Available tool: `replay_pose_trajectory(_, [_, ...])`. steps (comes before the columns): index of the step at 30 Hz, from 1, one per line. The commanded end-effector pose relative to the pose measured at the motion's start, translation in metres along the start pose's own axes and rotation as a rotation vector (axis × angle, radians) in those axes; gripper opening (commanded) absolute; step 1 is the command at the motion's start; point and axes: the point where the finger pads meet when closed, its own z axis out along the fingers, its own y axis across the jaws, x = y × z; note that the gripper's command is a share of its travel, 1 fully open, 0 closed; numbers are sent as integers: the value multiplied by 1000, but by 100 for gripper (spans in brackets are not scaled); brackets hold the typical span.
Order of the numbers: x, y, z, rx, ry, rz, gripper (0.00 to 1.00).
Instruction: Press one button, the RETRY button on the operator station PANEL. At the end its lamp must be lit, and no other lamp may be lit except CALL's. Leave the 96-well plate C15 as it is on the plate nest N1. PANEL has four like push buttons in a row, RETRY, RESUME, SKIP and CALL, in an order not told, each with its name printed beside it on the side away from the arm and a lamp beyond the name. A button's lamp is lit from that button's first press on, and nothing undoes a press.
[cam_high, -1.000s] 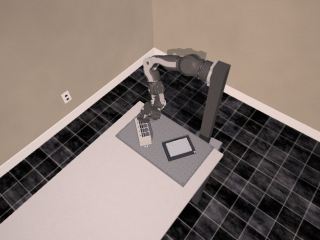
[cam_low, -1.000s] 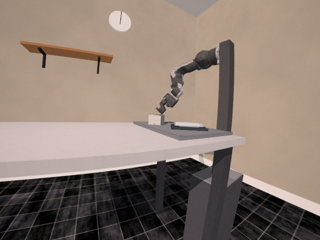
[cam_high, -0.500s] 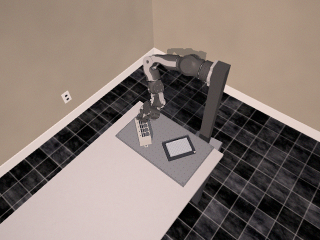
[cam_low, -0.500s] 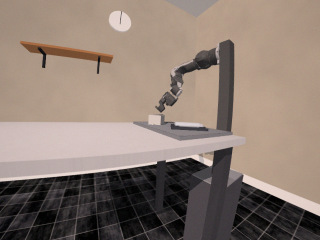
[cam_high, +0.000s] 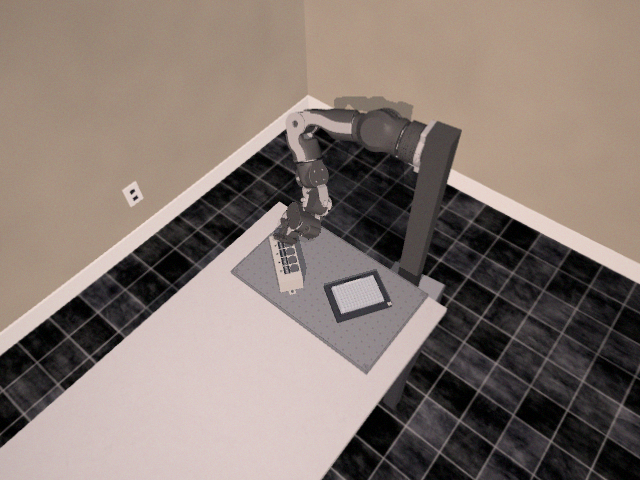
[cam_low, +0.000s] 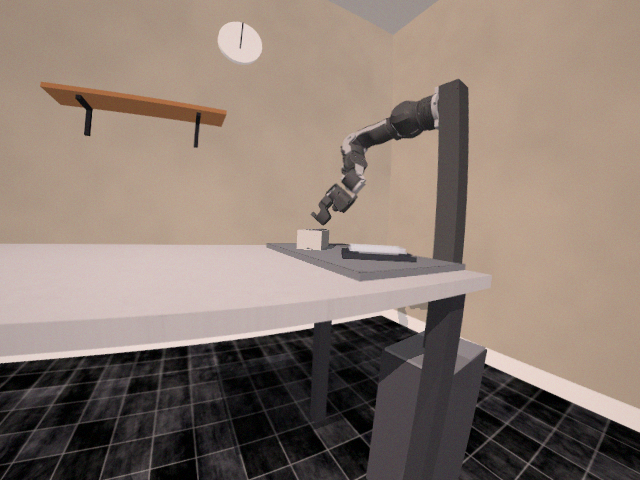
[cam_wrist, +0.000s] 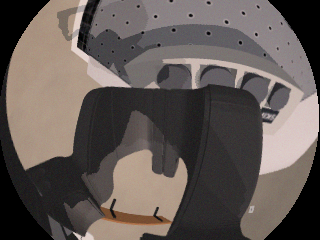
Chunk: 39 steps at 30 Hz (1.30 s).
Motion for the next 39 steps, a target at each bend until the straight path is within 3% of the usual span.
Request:
replay_pose_trajectory(1, [1,-3,-1,10,-1,-2,0])
replay_pose_trajectory(30, [-3,-1,-1,4,-3,2,0])
replay_pose_trajectory(39, [2,-1,2,0,3,-3,0])
